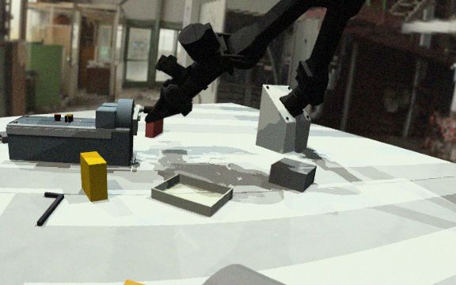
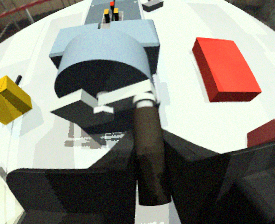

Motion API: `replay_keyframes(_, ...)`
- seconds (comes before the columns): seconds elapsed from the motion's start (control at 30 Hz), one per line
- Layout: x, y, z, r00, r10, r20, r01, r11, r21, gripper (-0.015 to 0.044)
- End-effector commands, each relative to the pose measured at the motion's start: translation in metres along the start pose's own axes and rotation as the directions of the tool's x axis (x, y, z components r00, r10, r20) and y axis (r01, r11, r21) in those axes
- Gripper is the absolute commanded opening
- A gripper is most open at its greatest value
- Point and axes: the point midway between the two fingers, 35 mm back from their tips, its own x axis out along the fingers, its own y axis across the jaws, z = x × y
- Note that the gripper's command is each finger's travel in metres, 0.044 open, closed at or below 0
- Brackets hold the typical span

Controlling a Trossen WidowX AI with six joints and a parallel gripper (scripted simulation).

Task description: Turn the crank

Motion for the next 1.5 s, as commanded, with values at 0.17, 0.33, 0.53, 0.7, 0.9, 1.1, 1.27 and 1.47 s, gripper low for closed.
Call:
replay_keyframes(0.17, 0.011, -0.003, -0.011, 1.0, -0.011, -0.007, 0.011, 1.0, 0.005, 0.0)
replay_keyframes(0.33, 0.015, -0.002, -0.015, 1.0, -0.011, -0.008, 0.011, 1.0, 0.005, 0.0)
replay_keyframes(0.53, 0.021, 0.003, -0.021, 1.0, -0.011, -0.008, 0.011, 1.0, 0.006, 0.0)
replay_keyframes(0.7, 0.025, 0.008, -0.026, 1.0, -0.01, -0.008, 0.011, 1.0, 0.006, 0.0)
replay_keyframes(0.9, 0.028, 0.013, -0.029, 1.0, -0.01, -0.008, 0.01, 1.0, 0.006, 0.0)
replay_keyframes(1.1, 0.03, 0.018, -0.03, 1.0, -0.01, -0.008, 0.01, 1.0, 0.006, 0.0)
replay_keyframes(1.27, 0.03, 0.021, -0.031, 1.0, -0.01, -0.009, 0.01, 1.0, 0.006, 0.0)
replay_keyframes(1.47, 0.031, 0.024, -0.031, 1.0, -0.01, -0.009, 0.01, 1.0, 0.007, 0.0)
